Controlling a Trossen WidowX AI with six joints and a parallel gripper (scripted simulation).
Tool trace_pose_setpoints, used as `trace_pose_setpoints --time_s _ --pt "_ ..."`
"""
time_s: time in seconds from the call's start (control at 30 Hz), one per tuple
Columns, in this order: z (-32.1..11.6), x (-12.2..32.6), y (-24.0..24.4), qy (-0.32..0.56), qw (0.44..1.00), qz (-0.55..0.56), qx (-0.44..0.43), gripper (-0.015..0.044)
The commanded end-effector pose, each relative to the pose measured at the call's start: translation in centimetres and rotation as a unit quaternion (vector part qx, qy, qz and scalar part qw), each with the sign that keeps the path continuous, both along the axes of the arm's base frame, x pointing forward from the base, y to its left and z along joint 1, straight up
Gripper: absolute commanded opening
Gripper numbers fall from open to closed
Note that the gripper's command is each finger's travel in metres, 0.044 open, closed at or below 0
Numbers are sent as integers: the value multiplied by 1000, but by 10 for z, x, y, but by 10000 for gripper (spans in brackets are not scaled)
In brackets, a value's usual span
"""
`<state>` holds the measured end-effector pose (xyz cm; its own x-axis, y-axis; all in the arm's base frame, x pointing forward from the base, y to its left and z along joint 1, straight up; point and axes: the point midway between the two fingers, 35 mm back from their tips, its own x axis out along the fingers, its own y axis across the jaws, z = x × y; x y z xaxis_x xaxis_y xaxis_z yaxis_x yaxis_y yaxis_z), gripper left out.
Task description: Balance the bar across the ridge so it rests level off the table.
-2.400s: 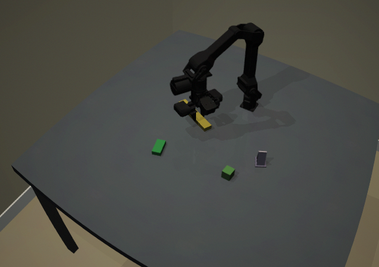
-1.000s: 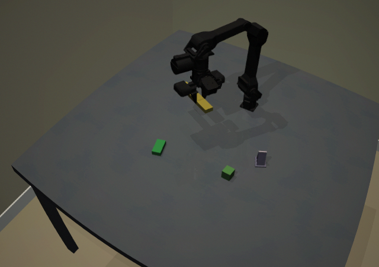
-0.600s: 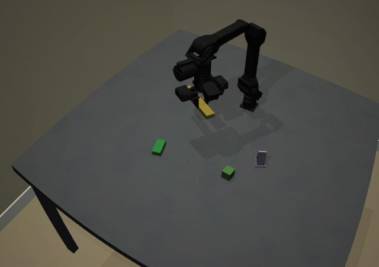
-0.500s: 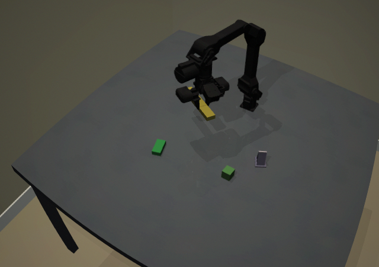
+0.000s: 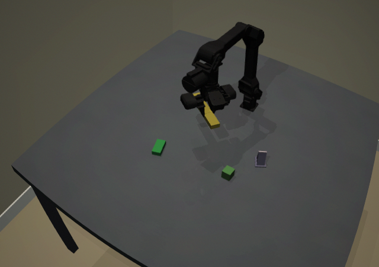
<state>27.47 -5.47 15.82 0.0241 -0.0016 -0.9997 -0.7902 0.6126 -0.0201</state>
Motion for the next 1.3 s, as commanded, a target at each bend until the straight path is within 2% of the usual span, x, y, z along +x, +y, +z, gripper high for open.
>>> trace_pose_setpoints --time_s 0.0,1.27 --pt "1 6 9 -1 1000 -13 -1 0" --pt "3 40 135 -2 991 -133 8 0"
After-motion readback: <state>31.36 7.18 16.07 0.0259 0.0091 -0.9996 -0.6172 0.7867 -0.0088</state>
